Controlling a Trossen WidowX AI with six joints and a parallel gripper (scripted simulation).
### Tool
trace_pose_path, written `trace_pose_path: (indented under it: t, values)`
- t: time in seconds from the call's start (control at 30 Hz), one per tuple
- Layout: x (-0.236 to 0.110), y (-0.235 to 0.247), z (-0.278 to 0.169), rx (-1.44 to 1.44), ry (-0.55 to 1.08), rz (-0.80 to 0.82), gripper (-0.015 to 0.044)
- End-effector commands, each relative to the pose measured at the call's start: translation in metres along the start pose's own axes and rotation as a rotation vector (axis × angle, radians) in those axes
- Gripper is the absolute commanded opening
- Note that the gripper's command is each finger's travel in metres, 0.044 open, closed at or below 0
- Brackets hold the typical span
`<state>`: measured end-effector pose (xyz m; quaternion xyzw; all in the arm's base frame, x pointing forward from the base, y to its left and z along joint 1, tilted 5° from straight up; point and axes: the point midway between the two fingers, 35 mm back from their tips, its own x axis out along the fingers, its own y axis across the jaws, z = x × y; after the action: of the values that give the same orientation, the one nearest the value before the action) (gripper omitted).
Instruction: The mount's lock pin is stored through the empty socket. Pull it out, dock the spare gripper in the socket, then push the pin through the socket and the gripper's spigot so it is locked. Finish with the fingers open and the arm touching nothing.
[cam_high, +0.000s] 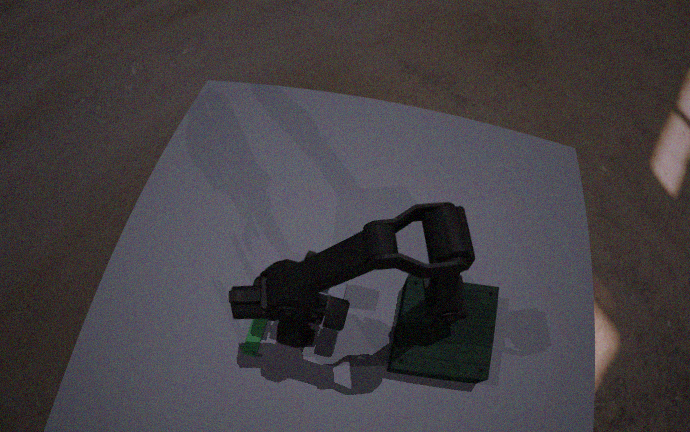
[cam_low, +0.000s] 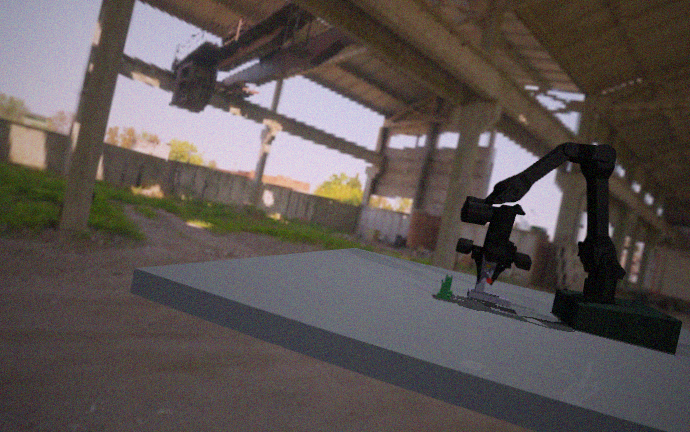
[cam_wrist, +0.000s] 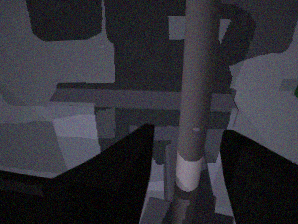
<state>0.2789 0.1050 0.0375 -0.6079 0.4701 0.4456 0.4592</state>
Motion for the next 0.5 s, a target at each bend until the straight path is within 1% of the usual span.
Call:
trace_pose_path:
  t: [0.0, 0.17, 0.47]
  values:
    - [0.0, 0.0, 0.0, 0.001, 0.0, -0.001, 0.02]
    - [-0.003, 0.0, 0.001, 0.001, 0.0, -0.001, 0.02]
    - [-0.022, 0.002, 0.011, -0.011, 0.0, 0.01, 0.02]
